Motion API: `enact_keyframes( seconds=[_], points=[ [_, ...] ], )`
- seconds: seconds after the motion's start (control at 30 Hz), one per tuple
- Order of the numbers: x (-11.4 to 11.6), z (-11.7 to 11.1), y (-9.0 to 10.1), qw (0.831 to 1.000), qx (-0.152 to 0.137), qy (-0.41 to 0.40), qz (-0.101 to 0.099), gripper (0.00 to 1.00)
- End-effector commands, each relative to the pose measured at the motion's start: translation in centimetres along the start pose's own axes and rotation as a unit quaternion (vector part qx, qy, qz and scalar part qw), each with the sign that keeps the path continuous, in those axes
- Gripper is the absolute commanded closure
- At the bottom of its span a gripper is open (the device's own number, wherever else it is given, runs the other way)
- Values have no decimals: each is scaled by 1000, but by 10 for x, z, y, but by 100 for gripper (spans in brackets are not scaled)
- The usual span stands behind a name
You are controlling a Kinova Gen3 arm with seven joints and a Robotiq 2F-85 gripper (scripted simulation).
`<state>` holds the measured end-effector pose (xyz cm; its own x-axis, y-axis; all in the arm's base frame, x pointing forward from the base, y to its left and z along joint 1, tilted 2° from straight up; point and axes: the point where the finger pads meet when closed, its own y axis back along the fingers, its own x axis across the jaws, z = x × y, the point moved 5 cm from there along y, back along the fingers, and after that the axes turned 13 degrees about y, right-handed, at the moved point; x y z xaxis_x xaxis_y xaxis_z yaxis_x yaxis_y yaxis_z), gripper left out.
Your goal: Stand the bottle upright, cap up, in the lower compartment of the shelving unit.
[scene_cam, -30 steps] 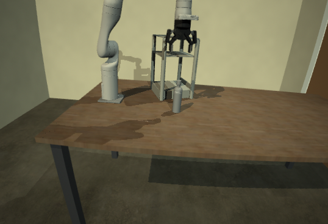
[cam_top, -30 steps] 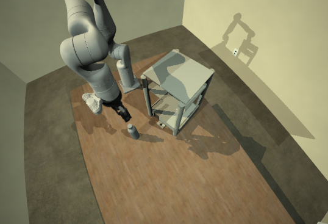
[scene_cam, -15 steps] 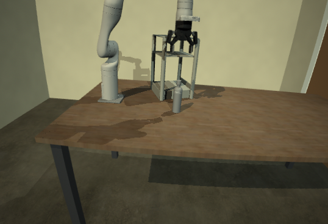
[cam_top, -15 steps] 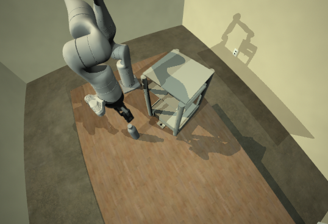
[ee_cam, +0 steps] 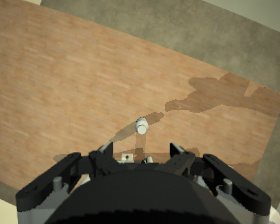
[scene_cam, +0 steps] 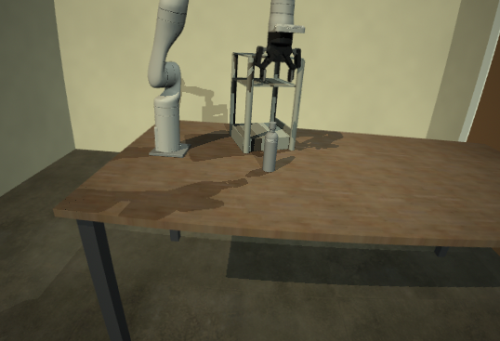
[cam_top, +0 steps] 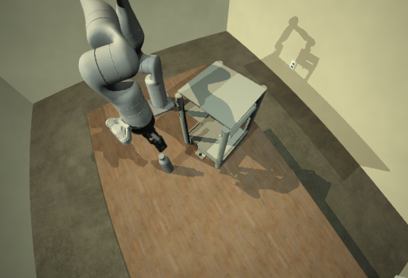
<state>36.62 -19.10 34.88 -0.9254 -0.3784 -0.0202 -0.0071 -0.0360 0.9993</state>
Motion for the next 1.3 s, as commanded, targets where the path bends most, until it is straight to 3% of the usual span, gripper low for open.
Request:
enact_keyframes(
  seconds=[0.0,0.33,0.73,0.93,1.23,1.27],
  points=[
    [-2,-1,1,1000,2,6,0,37],
    [-8,-2,5,1000,9,9,-8,37],
    [-37,-2,25,998,41,27,-42,37],
    [-70,2,51,992,76,49,-85,37],
    [-134,22,114,970,141,93,-176,37],
    [-134,22,114,970,141,93,-176,37]
  ],
)
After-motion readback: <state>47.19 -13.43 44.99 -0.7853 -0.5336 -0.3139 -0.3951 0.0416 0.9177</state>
